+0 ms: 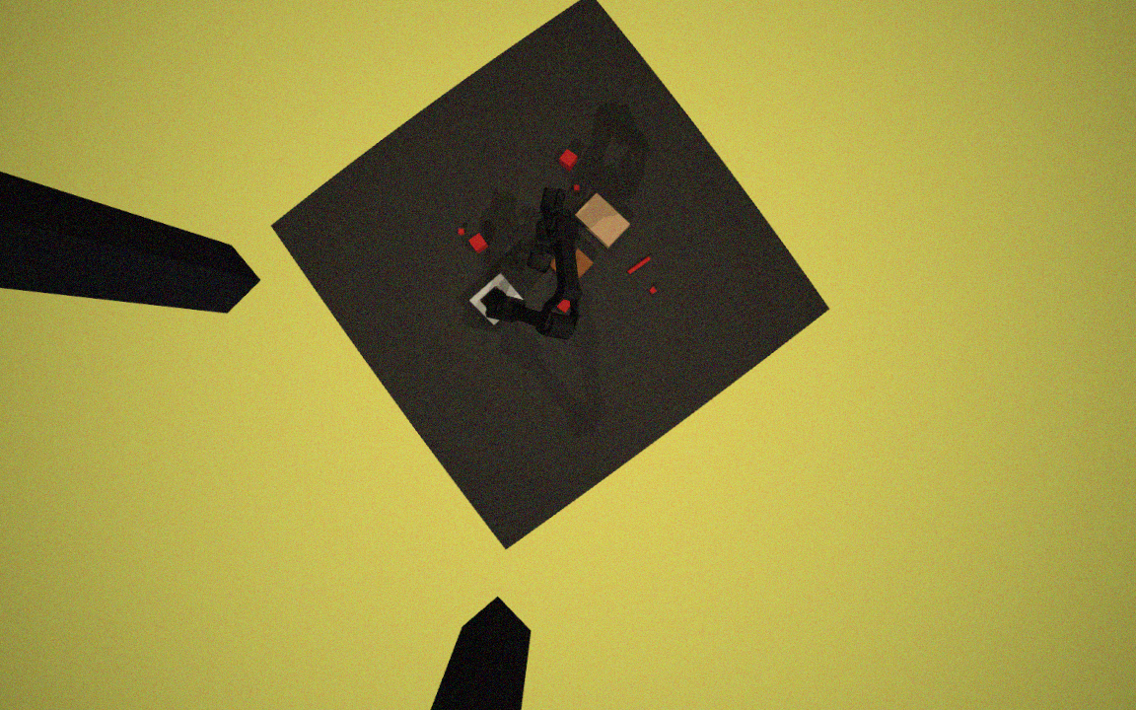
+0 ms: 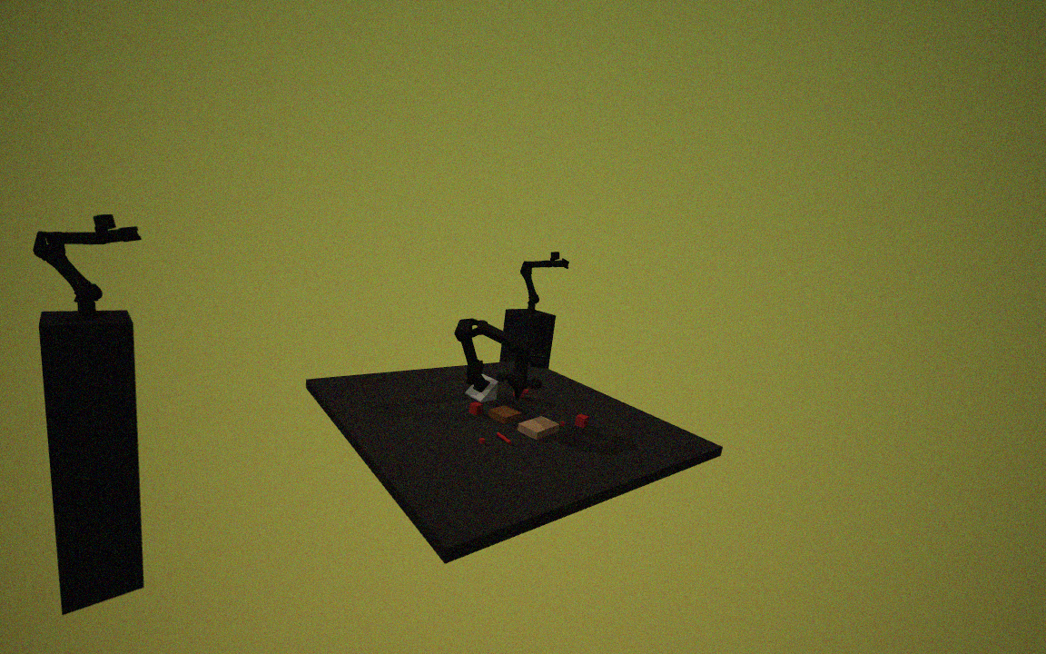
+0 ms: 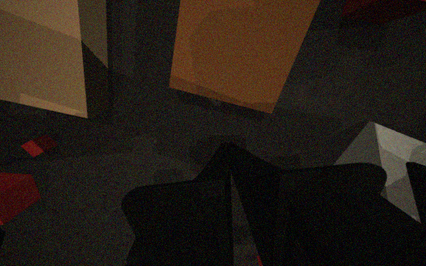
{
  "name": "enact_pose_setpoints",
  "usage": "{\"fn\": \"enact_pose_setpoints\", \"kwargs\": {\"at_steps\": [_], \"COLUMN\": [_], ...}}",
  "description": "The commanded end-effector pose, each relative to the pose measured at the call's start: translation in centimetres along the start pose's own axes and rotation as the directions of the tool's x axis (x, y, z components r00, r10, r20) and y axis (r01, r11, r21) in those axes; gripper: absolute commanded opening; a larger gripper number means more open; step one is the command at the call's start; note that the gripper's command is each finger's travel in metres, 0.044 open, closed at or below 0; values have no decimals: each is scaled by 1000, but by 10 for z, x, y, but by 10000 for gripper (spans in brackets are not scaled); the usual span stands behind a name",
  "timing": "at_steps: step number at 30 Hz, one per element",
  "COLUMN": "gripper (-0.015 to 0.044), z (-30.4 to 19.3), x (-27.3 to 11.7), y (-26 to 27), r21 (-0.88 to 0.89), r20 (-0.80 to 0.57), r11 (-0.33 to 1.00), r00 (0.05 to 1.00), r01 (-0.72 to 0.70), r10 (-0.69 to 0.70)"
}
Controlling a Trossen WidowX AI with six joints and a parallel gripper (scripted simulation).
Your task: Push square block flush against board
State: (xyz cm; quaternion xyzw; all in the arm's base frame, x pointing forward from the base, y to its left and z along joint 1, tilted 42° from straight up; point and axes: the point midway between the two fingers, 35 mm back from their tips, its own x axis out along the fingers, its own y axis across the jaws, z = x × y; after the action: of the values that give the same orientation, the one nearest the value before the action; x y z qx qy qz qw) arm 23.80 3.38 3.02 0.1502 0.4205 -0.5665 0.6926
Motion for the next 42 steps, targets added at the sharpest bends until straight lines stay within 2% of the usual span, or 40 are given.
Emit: {"fn": "enact_pose_setpoints", "kwargs": {"at_steps": [1, 13, 25, 33, 38, 42], "gripper": [0, 0, 0, 0, 0, 0], "z": [8, 28, 43, 49, 49, 50], "x": [0, -2, 0, 2, 4, 48], "y": [-10, -40, -71, -89, -90, -91], "r21": [-112, -507, -814, -930, -936, -936], "r20": [3, 2, 2, 2, 2, 4], "r11": [994, 862, 581, 368, 351, 351], "r00": [1000, 1000, 1000, 1000, 1000, 1000], "r01": [3, 8, 9, 8, 7, 10], "r10": [-3, -8, -13, -16, -16, -16]}}
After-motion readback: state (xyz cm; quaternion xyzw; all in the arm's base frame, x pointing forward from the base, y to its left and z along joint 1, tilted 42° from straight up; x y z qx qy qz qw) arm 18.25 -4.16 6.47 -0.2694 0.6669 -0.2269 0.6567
